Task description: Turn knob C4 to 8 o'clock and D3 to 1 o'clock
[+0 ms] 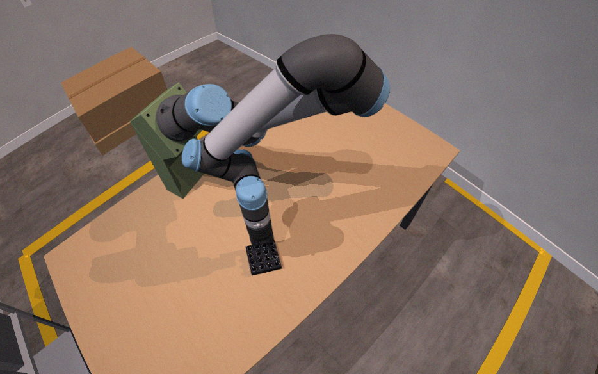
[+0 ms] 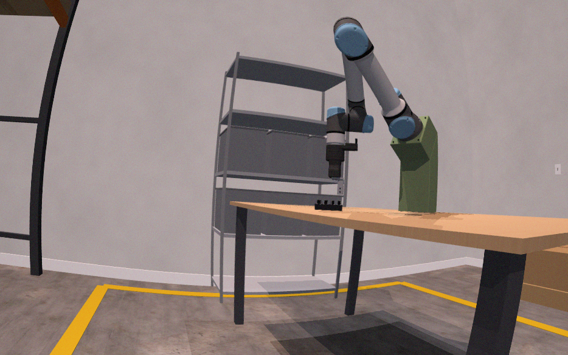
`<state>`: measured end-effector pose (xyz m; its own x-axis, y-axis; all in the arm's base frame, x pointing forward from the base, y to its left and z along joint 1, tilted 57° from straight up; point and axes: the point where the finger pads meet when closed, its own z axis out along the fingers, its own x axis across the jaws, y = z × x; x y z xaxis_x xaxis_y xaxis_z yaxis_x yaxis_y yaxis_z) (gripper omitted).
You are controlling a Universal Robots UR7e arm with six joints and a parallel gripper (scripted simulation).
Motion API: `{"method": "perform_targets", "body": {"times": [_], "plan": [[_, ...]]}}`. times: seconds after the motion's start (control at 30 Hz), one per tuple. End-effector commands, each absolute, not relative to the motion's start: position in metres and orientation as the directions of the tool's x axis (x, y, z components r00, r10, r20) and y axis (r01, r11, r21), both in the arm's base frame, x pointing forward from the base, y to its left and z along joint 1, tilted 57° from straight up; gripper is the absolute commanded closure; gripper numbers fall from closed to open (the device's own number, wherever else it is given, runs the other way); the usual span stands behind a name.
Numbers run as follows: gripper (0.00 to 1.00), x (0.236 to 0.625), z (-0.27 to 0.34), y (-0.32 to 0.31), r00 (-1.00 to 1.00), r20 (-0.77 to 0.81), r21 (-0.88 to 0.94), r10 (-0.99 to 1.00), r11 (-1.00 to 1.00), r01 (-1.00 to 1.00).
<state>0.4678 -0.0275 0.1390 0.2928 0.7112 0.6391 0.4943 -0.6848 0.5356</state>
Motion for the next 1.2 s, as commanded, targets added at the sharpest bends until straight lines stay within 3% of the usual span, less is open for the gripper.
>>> {"method": "perform_targets", "body": {"times": [0.0, 1.17], "plan": [[0.54, 0.475, 0.137, -0.027, 0.291, 0.636, 0.544, 0.715, -0.683, 0.488], [0.54, 0.485, 0.130, -0.025, 0.291, 0.636, 0.544, 0.715, -0.683, 0.488]]}}
